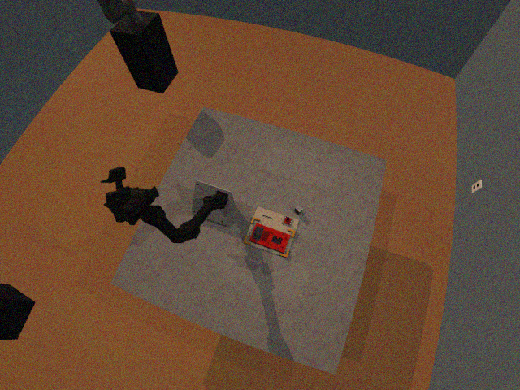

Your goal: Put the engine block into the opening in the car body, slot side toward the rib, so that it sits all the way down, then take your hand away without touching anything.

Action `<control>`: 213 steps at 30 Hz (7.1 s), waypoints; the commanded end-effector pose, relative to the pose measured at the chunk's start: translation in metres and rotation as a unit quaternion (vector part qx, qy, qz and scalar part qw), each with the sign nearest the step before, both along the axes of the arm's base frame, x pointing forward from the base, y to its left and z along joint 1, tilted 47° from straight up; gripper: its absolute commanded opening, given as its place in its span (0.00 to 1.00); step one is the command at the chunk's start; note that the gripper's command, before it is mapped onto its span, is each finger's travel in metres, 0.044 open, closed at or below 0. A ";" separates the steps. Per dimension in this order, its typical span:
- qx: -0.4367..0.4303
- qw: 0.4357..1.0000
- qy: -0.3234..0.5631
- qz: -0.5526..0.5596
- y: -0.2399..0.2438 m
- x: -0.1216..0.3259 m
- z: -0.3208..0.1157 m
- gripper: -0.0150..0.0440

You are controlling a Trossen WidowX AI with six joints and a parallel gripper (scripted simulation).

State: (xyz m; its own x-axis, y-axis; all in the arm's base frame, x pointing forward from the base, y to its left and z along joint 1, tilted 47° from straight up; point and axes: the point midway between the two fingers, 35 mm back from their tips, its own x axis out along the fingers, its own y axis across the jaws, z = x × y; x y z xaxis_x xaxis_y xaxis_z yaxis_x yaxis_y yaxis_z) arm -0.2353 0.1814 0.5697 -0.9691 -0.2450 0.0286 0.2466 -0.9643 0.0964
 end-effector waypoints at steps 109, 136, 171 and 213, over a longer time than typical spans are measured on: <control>-0.714 0.171 0.167 -0.658 0.311 0.415 -0.371 1.00; -0.654 -0.262 0.295 -0.645 0.206 0.554 -0.502 1.00; -0.305 -0.694 0.369 -0.538 -0.025 0.637 -0.627 1.00; -0.192 -0.750 0.367 -0.516 -0.142 0.640 -0.697 1.00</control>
